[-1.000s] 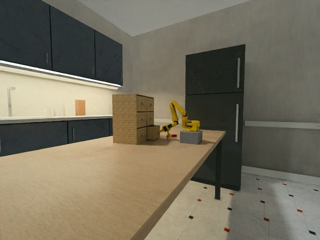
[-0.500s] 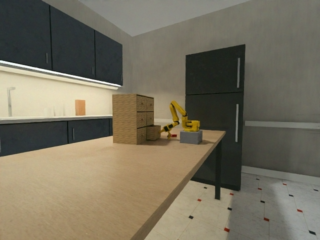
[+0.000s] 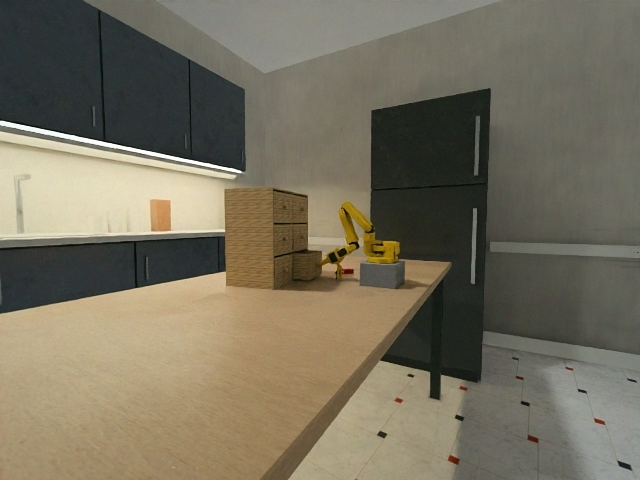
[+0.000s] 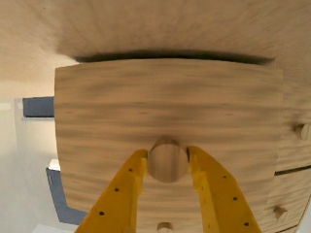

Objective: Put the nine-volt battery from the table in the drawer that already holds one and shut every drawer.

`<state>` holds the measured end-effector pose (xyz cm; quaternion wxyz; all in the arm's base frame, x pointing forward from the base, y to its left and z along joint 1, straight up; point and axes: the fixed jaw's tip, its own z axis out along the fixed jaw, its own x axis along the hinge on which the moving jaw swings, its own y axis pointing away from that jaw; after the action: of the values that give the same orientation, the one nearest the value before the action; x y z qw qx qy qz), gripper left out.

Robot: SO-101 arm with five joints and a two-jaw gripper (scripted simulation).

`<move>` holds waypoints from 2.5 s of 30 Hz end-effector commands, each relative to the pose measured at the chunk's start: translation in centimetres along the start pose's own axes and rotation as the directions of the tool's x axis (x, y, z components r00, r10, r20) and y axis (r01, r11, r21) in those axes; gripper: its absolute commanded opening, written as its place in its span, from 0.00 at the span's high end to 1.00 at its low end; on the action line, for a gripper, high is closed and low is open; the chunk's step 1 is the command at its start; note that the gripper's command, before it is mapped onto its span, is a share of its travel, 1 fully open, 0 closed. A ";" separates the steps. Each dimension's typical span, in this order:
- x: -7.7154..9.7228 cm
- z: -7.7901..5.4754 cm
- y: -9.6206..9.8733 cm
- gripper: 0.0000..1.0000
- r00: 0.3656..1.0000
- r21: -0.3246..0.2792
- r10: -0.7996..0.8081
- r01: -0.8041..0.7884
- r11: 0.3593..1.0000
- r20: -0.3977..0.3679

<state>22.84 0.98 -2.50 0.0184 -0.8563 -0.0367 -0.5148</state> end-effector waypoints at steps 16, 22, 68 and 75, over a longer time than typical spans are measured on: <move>-0.2 -0.5 0.3 1.00 1.000 -0.012 0.015 -0.015 1.000 -0.005; -0.3 -0.6 0.3 1.00 1.000 -0.013 0.015 -0.015 1.000 -0.005; -0.3 -0.7 0.3 0.80 1.000 -0.013 0.015 -0.015 1.000 -0.005; -0.6 -1.2 0.4 0.79 1.000 -0.017 0.023 -0.022 1.000 0.017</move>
<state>22.09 0.79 -2.43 0.0171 -0.8565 -0.0337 -0.5147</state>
